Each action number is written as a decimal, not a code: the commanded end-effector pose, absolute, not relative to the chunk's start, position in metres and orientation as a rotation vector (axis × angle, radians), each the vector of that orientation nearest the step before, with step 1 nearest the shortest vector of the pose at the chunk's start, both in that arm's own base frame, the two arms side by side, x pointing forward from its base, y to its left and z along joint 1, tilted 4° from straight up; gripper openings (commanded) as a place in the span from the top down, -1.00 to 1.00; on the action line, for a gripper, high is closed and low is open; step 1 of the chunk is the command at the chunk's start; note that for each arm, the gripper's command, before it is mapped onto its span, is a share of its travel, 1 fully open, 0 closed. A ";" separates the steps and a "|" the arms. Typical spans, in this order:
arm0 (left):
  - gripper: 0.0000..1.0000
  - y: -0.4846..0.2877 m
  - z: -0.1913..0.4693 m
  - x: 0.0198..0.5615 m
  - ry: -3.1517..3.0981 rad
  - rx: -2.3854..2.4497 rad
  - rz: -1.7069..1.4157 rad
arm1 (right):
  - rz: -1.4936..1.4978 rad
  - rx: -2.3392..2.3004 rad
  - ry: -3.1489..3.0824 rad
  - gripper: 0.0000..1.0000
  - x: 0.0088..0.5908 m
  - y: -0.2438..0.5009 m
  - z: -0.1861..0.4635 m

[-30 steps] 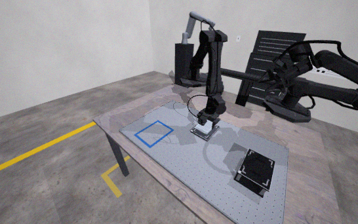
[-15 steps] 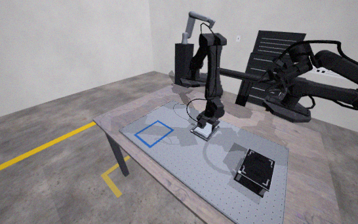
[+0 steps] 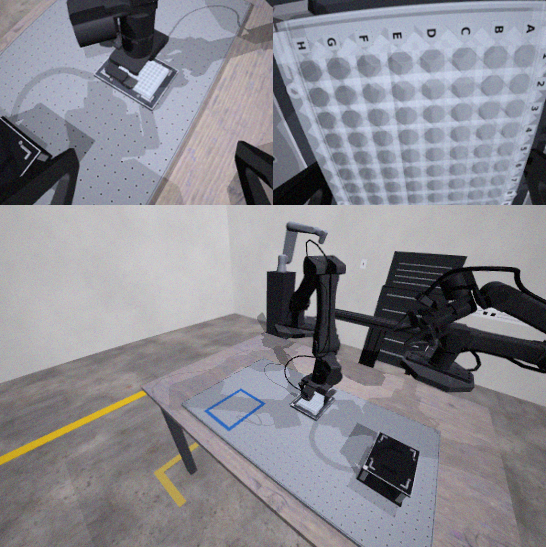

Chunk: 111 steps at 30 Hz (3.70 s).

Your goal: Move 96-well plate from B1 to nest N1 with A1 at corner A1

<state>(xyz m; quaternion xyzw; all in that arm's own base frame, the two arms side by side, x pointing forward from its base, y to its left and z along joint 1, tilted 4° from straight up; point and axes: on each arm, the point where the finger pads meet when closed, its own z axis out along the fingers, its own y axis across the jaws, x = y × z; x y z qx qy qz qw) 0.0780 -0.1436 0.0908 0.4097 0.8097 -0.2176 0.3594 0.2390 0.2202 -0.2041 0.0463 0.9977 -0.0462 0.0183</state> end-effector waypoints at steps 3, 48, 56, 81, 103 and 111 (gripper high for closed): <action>-1.00 -0.142 0.093 0.078 2.083 1.053 -0.564 | -0.149 0.133 3.105 -1.00 0.231 0.225 -0.191; -1.00 -0.202 0.135 0.091 2.028 1.046 -0.633 | -0.057 -0.054 2.697 -1.00 0.310 0.155 -0.060; -1.00 -0.237 0.140 0.107 2.037 1.051 -0.620 | -0.022 -0.091 2.572 -1.00 0.328 0.108 -0.044; -1.00 -0.343 0.065 0.199 2.111 1.068 -0.552 | -0.046 -0.064 2.345 -1.00 0.355 -0.010 -0.026; -1.00 -0.315 -0.117 0.212 2.414 1.182 -0.362 | -0.069 -0.034 2.317 -1.00 0.355 -0.034 -0.024; -1.00 -0.314 -0.118 0.211 2.418 1.182 -0.357 | -0.074 -0.031 2.312 -1.00 0.358 -0.034 -0.021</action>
